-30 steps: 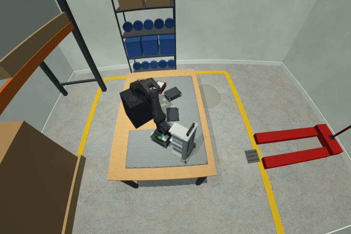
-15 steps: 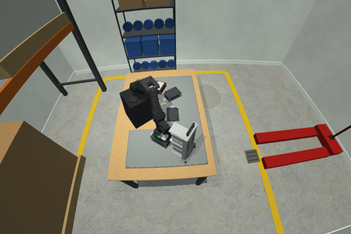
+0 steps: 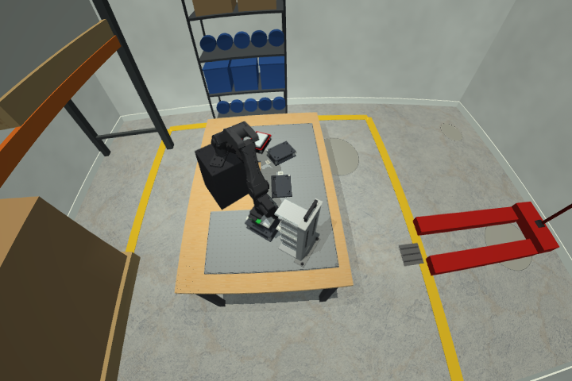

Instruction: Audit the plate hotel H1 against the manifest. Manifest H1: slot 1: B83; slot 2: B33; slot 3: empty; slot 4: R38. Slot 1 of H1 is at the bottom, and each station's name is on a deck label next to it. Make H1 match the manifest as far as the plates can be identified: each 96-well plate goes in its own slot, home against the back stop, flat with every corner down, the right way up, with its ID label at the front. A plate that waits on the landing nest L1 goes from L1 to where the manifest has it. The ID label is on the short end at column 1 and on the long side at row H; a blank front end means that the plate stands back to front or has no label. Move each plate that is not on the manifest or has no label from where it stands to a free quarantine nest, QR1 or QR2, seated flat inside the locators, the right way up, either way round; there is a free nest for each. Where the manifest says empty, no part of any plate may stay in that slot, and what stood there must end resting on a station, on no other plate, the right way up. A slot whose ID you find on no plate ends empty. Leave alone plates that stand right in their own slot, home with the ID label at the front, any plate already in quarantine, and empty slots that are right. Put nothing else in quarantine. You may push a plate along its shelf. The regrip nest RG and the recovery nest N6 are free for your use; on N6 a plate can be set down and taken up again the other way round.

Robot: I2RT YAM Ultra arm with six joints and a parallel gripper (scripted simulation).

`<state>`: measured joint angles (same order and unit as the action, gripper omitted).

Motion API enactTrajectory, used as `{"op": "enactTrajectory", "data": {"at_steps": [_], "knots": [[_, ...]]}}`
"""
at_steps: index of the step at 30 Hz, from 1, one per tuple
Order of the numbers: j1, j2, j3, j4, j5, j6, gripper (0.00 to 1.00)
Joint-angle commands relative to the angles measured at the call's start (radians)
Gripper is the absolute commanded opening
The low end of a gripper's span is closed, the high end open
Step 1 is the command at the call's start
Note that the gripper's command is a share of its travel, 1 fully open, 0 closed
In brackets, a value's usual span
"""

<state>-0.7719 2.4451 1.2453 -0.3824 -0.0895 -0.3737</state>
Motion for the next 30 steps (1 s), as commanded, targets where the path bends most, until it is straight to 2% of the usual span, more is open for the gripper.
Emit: {"op": "enactTrajectory", "data": {"at_steps": [1,10,13,30], "knots": [[-0.015,-0.042,-0.020,-0.015,-0.007,-0.006,0.86],[-0.018,-0.067,-0.011,-0.017,-0.007,-0.008,0.86],[-0.019,-0.076,-0.032,-0.039,-0.007,-0.010,0.86],[-0.027,-0.161,-0.030,-0.117,-0.007,-0.019,0.86]]}}
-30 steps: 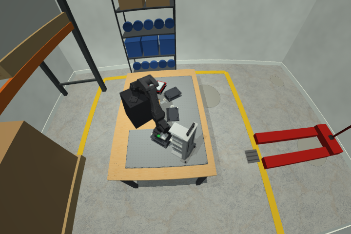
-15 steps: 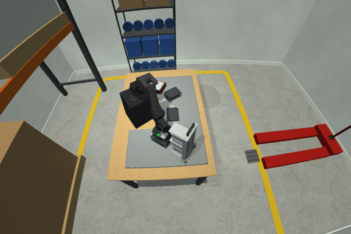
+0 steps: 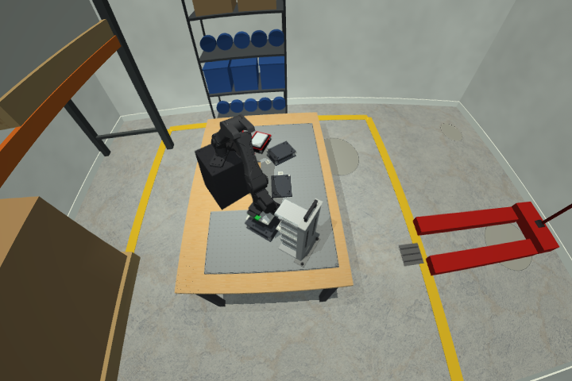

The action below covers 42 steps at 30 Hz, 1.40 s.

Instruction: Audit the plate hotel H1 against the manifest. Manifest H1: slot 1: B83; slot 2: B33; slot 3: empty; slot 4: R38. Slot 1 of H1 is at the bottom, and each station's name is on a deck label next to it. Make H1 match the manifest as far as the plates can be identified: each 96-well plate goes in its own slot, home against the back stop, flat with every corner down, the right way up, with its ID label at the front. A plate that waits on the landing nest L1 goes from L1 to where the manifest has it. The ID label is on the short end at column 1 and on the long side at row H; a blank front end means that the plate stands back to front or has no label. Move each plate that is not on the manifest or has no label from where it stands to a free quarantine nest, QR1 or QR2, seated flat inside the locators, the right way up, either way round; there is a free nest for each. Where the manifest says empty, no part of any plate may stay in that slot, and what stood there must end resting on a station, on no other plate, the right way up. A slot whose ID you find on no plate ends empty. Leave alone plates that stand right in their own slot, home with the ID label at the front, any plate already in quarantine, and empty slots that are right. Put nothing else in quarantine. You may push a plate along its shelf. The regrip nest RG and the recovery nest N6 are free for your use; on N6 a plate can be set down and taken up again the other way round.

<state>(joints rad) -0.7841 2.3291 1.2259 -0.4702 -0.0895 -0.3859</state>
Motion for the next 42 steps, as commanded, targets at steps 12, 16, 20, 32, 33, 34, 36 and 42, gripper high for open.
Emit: {"op": "enactTrajectory", "data": {"at_steps": [12,16,20,32,33,34,36,42], "knots": [[-0.022,-0.125,0.033,-0.119,-0.007,-0.014,0.86],[-0.024,-0.145,0.038,-0.144,-0.007,-0.016,0.86],[-0.027,-0.172,0.046,-0.179,-0.007,-0.019,0.86],[-0.034,-0.232,0.074,-0.268,-0.007,-0.025,0.86],[-0.034,-0.238,0.077,-0.277,-0.007,-0.026,0.86],[-0.035,-0.243,0.081,-0.286,-0.007,-0.027,0.86],[-0.036,-0.254,0.088,-0.305,-0.007,-0.028,0.86],[0.001,-0.265,0.040,-0.304,-0.007,-0.046,0.86]]}}
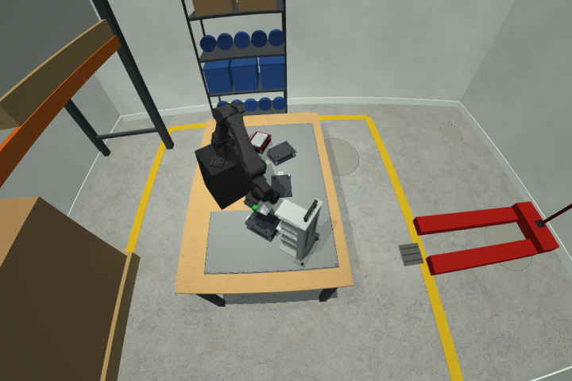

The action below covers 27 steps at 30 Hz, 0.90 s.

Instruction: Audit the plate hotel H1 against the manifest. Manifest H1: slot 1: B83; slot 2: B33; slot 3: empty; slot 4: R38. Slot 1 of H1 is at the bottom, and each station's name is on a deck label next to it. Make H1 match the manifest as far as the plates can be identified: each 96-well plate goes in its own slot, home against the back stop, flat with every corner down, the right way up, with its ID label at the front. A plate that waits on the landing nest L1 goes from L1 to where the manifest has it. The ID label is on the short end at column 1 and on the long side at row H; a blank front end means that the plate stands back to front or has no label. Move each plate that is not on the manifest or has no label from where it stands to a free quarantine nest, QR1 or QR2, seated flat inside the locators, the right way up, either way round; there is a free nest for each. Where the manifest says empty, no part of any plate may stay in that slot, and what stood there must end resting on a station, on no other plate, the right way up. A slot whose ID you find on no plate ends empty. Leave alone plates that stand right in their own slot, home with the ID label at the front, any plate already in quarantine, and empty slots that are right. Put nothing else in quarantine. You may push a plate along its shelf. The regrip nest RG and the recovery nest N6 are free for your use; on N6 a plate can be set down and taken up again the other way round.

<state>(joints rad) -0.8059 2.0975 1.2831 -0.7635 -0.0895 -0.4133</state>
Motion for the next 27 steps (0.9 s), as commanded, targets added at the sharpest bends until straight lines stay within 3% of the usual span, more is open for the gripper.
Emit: {"op": "enactTrajectory", "data": {"at_steps": [1,5,6,8,20,23,27], "knots": [[0.031,-0.038,-0.024,0.002,-0.007,-0.026,0.86],[0.049,-0.045,-0.033,0.014,-0.008,-0.042,0.86],[0.058,-0.049,0.005,0.019,-0.006,-0.049,0.86],[0.075,-0.056,-0.046,0.022,-0.006,-0.065,0.86],[0.186,-0.089,-0.077,0.033,-0.004,-0.154,0.86],[0.195,-0.091,-0.051,0.031,-0.004,-0.161,0.86],[0.234,-0.099,-0.086,0.028,-0.003,-0.190,0.86]]}}
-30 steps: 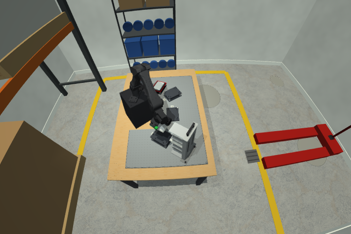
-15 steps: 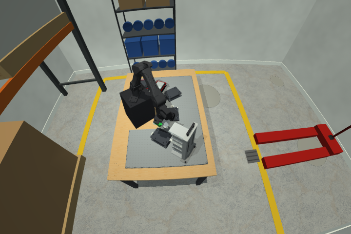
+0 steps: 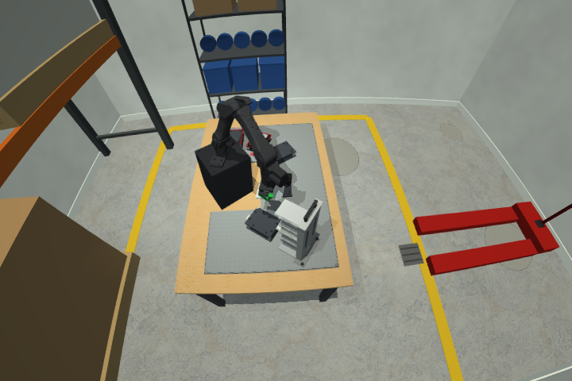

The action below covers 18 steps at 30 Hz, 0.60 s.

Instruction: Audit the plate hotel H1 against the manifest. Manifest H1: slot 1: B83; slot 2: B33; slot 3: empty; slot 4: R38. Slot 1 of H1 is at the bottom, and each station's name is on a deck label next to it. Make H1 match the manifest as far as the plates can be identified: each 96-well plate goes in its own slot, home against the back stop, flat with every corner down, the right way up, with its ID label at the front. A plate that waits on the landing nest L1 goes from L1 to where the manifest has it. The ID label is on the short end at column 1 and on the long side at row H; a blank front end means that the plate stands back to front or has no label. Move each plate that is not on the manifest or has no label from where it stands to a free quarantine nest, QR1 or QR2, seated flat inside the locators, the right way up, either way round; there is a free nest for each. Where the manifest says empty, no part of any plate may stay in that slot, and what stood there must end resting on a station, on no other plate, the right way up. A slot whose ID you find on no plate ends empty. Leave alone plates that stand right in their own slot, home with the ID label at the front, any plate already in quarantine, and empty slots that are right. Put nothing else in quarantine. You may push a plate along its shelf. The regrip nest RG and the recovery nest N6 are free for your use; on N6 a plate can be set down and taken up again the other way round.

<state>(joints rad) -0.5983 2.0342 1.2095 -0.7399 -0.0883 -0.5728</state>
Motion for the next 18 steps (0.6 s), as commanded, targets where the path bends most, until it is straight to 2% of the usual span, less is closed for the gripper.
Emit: {"op": "enactTrajectory", "data": {"at_steps": [1,5,7,18], "knots": [[0.036,-0.037,-0.005,0.003,-0.005,-0.037,0.86],[0.074,-0.043,-0.019,0.009,-0.004,-0.066,0.86],[0.093,-0.045,-0.005,0.004,-0.003,-0.080,0.86],[0.179,-0.050,0.025,-0.007,-0.001,0.015,0.86]]}}
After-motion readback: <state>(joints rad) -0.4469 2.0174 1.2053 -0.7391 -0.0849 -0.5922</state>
